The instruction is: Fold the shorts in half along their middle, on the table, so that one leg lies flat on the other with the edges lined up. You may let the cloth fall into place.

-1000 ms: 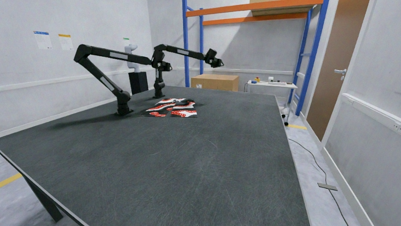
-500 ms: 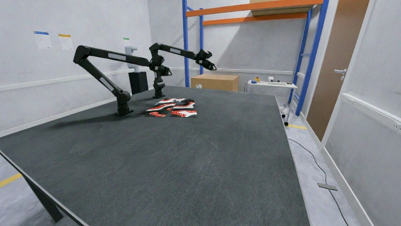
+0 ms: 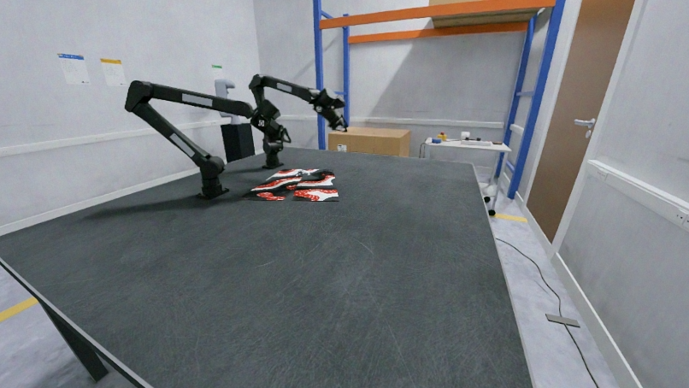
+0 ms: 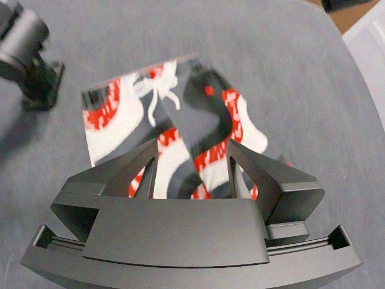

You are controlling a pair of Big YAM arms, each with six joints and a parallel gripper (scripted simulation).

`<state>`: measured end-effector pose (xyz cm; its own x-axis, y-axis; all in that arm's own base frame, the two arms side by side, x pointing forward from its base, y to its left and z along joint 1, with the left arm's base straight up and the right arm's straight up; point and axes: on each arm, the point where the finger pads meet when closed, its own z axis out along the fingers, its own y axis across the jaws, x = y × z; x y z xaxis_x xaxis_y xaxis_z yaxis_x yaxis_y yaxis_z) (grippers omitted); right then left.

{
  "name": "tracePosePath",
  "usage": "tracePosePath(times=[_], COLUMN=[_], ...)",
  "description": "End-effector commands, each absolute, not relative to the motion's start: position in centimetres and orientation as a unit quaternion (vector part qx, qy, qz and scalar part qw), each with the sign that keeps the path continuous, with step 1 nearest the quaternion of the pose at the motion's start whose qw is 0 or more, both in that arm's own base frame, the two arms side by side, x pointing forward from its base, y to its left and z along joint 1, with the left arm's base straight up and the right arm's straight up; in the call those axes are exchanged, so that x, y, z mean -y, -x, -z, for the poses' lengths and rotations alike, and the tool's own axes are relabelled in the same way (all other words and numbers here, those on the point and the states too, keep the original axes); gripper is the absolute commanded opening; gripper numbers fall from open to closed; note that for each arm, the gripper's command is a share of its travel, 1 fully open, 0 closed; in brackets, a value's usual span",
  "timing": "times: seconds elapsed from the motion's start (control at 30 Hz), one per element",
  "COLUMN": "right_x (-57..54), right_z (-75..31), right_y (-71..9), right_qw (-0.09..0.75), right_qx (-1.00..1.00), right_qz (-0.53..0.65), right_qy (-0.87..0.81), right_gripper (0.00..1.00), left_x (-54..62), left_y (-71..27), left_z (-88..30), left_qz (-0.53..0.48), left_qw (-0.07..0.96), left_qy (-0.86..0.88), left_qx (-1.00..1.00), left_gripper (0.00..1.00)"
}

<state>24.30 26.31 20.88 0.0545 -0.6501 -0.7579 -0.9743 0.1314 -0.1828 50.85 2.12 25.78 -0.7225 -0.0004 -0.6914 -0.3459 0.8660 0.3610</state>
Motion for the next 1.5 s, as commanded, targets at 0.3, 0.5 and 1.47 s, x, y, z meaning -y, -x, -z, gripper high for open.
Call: tracePosePath(times=[0.3, 0.5, 1.47], right_x=[-20.9, -17.6, -7.1], right_z=[-16.8, -14.6, -9.6], right_y=[-23.2, -22.1, -16.1], right_qw=[0.313, 0.259, 0.048], right_qx=[-0.661, -0.662, -0.634], right_qz=[-0.128, -0.079, 0.017], right_qy=[0.670, 0.699, 0.772], right_gripper=[0.56, 0.56, 0.56], left_x=[5.1, 7.7, 9.6], left_y=[-41.5, -35.1, -14.7], left_z=[-22.2, -19.1, -10.1], left_qz=[-0.208, -0.176, -0.038], left_qw=[0.271, 0.209, 0.035], left_qy=[-0.140, -0.274, -0.598], left_qx=[-0.929, -0.922, -0.800], left_gripper=[0.56, 0.56, 0.56])
